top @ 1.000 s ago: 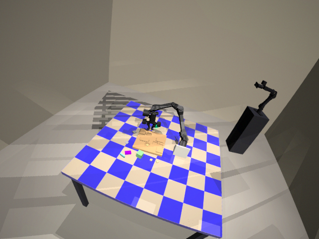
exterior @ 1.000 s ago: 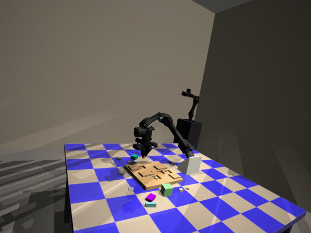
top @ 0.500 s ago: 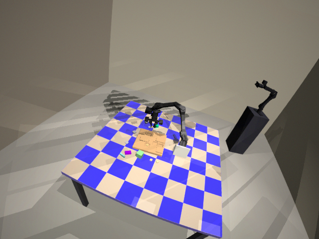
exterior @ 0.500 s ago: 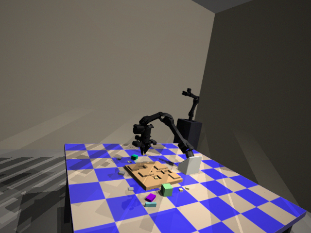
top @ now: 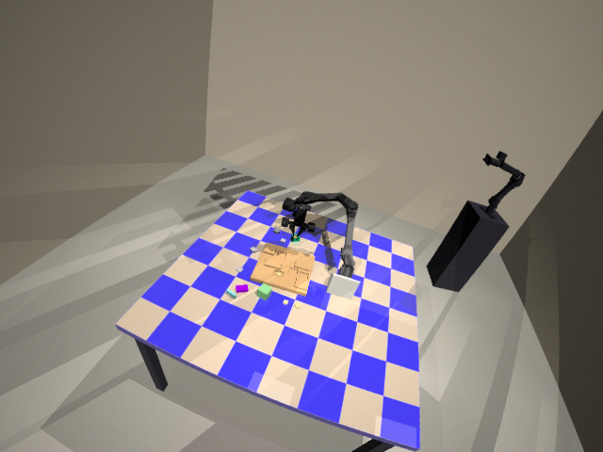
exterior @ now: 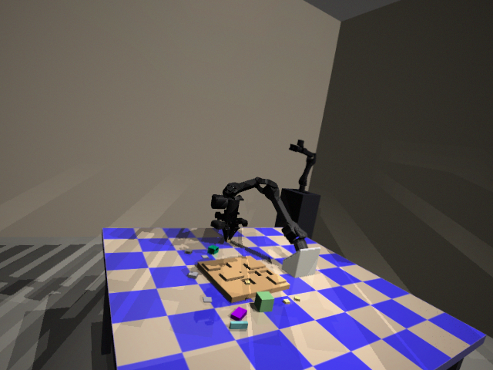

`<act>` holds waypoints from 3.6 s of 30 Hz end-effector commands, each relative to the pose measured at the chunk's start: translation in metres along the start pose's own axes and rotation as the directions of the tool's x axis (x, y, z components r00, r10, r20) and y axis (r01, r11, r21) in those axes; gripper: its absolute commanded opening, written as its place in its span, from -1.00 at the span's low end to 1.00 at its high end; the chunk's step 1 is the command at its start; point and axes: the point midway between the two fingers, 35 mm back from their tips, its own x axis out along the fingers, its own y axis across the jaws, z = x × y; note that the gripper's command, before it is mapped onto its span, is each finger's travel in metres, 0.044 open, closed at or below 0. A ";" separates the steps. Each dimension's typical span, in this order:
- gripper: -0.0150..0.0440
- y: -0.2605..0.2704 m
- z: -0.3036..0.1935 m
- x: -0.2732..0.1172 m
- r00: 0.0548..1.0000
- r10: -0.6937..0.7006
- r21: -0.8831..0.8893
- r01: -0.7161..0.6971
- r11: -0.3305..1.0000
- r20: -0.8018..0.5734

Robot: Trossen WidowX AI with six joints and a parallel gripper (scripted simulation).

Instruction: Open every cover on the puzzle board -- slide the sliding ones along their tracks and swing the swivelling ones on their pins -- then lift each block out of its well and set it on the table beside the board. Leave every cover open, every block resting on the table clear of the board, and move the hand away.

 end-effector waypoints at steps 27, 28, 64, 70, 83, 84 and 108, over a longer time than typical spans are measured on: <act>-0.22 -0.059 0.048 0.006 1.000 0.006 0.002 -0.006 1.000 0.012; -0.22 -0.058 0.048 0.008 1.000 0.006 0.002 -0.006 1.000 0.011; -0.22 -0.055 0.049 0.066 1.000 0.006 0.004 -0.006 1.000 0.011; -0.22 -0.056 0.050 0.076 1.000 0.006 0.003 -0.006 1.000 0.012; -0.22 -0.059 0.050 0.097 1.000 0.006 0.002 -0.006 1.000 0.018; -0.22 -0.060 0.050 0.098 1.000 0.006 0.002 -0.006 1.000 0.019; 1.00 -0.060 0.052 0.088 1.000 0.005 0.010 -0.006 1.000 0.021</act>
